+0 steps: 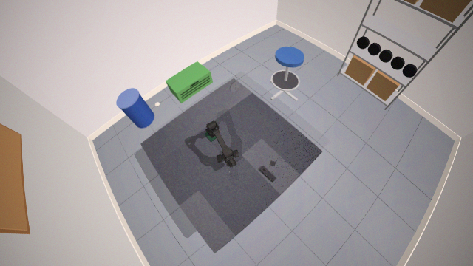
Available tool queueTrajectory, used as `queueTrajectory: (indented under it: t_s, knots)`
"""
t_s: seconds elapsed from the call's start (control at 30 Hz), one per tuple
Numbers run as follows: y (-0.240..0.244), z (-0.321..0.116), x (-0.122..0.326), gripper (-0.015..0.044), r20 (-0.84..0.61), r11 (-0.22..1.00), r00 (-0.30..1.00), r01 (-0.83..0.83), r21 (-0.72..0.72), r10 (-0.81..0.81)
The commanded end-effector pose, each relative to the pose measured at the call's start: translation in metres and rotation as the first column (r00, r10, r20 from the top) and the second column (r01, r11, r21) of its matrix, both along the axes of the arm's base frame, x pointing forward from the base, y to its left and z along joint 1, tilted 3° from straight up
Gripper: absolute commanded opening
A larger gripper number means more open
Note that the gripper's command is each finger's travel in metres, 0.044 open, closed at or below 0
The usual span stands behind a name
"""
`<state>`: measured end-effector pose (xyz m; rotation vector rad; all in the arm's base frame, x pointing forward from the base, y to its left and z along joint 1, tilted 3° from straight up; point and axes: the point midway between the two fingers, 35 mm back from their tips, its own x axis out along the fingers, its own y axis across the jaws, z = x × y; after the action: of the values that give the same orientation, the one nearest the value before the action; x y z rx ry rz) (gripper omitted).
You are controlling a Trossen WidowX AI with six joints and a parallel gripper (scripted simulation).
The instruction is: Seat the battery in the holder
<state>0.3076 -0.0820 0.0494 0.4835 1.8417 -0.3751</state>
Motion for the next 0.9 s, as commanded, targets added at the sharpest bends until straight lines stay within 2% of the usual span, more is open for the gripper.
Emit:
queueTrajectory:
  t_s: [0.0, 0.87]
  knots:
    - [0.0, -0.001, 0.003, 0.0059, -0.013, 1.0, 1.0, -0.001, 0.016, 0.001]
    - [-0.003, -0.012, 0.009, 0.0059, -0.168, 0.996, 0.986, 0.005, 0.092, 0.011]
